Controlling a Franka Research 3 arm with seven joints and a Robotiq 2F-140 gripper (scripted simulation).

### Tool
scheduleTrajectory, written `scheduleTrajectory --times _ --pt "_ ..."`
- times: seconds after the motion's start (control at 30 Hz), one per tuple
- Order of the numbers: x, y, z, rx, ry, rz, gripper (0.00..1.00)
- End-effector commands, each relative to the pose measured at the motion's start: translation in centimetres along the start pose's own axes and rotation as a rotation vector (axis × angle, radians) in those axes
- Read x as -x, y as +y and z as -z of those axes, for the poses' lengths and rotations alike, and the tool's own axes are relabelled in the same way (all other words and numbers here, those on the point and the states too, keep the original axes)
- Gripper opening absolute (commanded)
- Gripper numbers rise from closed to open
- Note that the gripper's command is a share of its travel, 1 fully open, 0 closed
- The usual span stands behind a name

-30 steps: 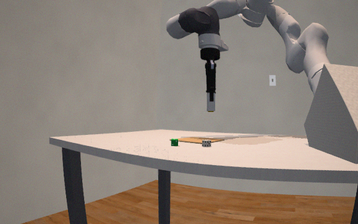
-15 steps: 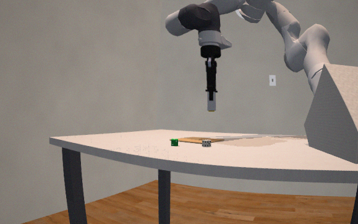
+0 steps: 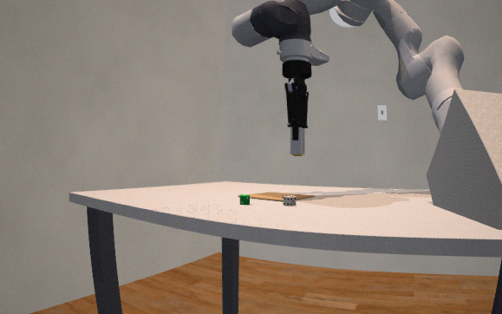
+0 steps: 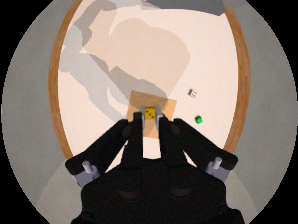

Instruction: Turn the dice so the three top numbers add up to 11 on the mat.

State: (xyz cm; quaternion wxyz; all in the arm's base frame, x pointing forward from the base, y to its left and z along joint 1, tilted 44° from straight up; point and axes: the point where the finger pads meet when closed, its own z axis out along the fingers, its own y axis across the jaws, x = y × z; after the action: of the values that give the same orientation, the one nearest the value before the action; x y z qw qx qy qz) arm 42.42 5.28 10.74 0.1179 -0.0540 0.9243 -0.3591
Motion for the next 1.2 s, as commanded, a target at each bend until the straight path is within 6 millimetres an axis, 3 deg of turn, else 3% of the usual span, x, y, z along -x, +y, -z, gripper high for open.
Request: scheduleTrajectory --times 0.0,0.47,1.17 --pt "-0.1 0.3 -0.1 0.004 -0.009 -0.083 0.09" --pt "-0.1 0.3 -0.7 0.004 -0.009 -0.083 0.09" --pt "0.0 0.4 -8.6 0.004 -0.009 -0.083 0.09"
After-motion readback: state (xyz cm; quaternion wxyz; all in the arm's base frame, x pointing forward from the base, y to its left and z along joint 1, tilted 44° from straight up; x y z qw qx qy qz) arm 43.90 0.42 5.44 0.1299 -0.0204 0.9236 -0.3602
